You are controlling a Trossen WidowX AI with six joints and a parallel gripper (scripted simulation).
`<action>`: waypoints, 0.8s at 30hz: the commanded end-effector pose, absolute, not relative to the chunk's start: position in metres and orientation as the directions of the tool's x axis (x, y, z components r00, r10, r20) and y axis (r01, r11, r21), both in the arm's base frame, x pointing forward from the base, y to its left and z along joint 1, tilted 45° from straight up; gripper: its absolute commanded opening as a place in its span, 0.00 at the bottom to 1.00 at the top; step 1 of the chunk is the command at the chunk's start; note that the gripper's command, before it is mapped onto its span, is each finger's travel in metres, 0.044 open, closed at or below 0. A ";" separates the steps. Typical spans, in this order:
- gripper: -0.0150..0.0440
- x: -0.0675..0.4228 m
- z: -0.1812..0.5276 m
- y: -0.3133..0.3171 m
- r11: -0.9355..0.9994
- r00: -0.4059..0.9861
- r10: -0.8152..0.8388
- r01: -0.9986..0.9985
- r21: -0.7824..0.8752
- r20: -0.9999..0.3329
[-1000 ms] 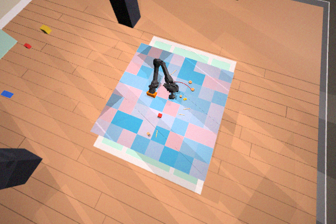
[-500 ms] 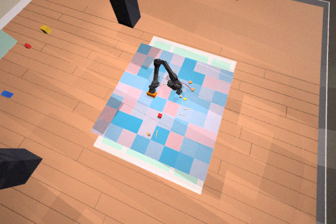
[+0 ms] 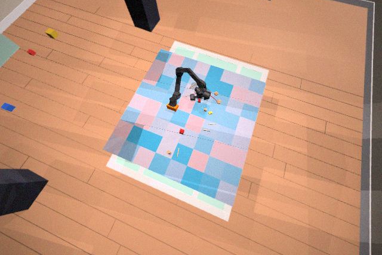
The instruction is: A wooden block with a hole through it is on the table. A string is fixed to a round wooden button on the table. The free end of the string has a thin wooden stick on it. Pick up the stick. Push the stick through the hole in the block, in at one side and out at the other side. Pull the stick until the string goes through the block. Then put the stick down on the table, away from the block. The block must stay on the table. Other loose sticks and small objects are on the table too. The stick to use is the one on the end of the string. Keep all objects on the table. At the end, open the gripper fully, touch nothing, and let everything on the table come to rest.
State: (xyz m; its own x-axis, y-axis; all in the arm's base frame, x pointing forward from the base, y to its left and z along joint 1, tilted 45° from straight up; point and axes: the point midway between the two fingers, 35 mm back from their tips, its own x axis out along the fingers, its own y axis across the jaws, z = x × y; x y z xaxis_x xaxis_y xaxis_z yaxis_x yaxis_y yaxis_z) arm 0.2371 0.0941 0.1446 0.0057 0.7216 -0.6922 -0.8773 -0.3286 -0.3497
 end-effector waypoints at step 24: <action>1.00 0.234 0.151 0.096 0.195 -0.035 0.705 -0.951 0.241 -0.708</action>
State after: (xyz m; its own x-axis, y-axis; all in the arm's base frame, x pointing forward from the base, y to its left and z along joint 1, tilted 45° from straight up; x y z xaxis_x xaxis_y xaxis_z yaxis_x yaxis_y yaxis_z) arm 0.2343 0.0979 0.1497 -0.0319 0.7089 -0.7046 -0.9854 -0.1403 -0.0966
